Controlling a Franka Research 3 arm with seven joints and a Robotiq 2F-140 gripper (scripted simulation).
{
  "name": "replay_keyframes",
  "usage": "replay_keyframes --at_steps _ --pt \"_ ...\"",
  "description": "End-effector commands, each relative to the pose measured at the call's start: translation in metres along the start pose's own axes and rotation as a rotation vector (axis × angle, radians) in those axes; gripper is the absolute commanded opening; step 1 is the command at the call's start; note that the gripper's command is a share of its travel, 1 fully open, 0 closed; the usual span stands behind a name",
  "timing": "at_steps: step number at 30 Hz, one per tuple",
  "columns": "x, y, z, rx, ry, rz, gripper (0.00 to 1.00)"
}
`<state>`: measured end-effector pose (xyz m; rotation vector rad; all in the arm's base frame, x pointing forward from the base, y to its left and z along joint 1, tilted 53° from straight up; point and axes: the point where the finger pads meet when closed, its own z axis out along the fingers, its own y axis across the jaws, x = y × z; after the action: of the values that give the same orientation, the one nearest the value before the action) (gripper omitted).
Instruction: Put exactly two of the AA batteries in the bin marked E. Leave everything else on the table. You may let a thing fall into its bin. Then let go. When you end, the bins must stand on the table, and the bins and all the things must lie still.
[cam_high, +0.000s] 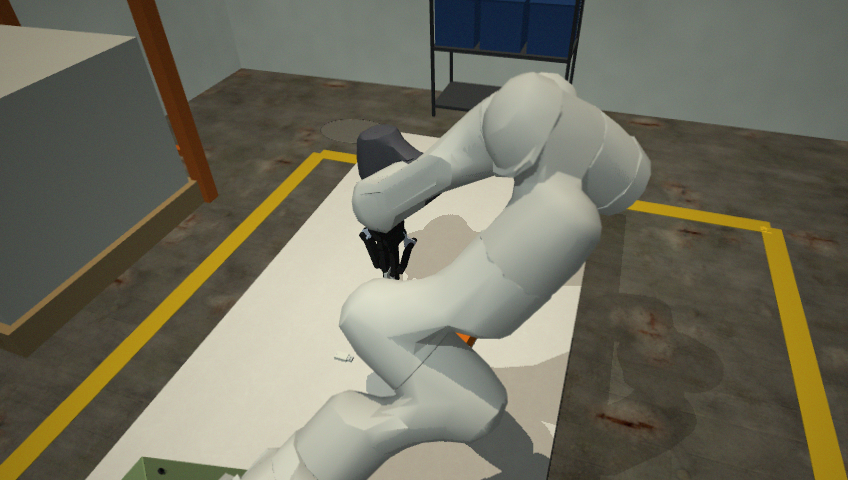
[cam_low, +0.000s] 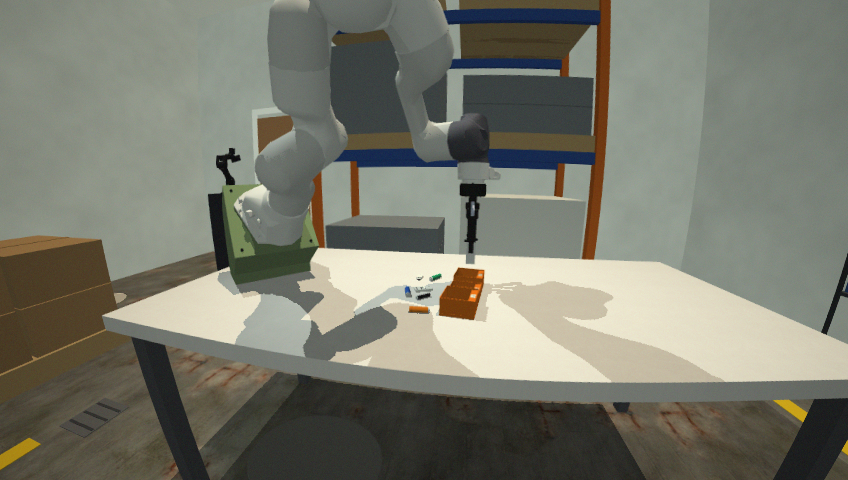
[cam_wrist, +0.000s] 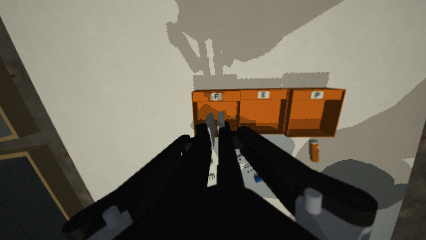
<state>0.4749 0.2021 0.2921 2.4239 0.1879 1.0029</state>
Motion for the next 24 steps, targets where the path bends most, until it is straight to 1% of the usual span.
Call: replay_keyframes --at_steps 1,7,10,12,22,24 --pt "-0.001 0.002 0.000 -0.005 -0.003 -0.010 0.05" --pt "-0.001 0.002 0.000 -0.005 -0.003 -0.010 0.05" --pt "-0.001 0.002 -0.025 -0.005 -0.003 -0.010 0.05" --pt "-0.001 0.002 -0.025 -0.005 -0.003 -0.010 0.05" --pt "-0.001 0.002 -0.108 -0.005 -0.003 -0.010 0.05" --pt "-0.001 0.002 -0.111 -0.005 -0.003 -0.010 0.05"
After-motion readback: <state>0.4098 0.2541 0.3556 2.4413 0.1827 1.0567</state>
